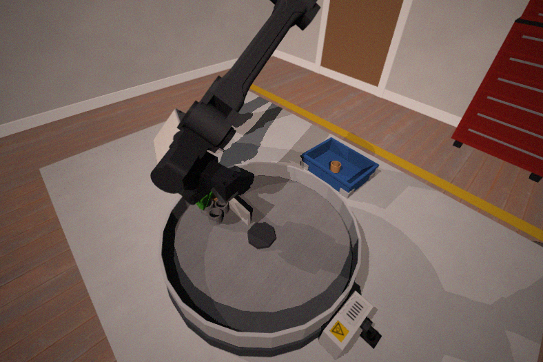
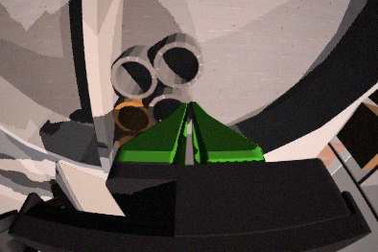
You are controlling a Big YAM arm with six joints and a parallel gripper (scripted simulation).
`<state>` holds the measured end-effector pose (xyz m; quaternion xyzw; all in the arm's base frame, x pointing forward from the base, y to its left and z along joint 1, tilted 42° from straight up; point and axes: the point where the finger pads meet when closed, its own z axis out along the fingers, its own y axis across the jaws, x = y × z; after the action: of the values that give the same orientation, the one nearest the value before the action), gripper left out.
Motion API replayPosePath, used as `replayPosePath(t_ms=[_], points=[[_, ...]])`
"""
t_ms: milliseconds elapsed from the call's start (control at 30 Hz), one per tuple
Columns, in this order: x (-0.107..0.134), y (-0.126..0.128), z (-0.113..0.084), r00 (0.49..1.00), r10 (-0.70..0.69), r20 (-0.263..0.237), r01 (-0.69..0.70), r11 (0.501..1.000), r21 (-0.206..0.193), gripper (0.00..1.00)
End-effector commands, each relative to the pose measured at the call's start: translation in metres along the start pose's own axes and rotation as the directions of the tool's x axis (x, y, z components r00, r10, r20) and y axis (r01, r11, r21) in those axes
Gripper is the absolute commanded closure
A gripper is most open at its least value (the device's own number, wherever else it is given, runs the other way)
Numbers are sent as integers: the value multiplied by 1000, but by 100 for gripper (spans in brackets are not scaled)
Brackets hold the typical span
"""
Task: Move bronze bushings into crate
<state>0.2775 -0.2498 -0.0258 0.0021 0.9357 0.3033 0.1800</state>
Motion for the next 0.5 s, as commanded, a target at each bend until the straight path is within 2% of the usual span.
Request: replayPosePath(t_ms=[0, 100, 167, 333, 467], points=[[-12, -9, -42, 999, -27, 29, 26, 999, 43, 100], [-12, -8, -57, 999, -27, 30, 26, 999, 44, 100], [-12, -8, -57, 999, -27, 30, 26, 999, 44, 100], [-11, -8, -80, 999, -28, 28, 26, 999, 46, 100], [-11, -7, -90, 999, -28, 29, 26, 999, 46, 100]])
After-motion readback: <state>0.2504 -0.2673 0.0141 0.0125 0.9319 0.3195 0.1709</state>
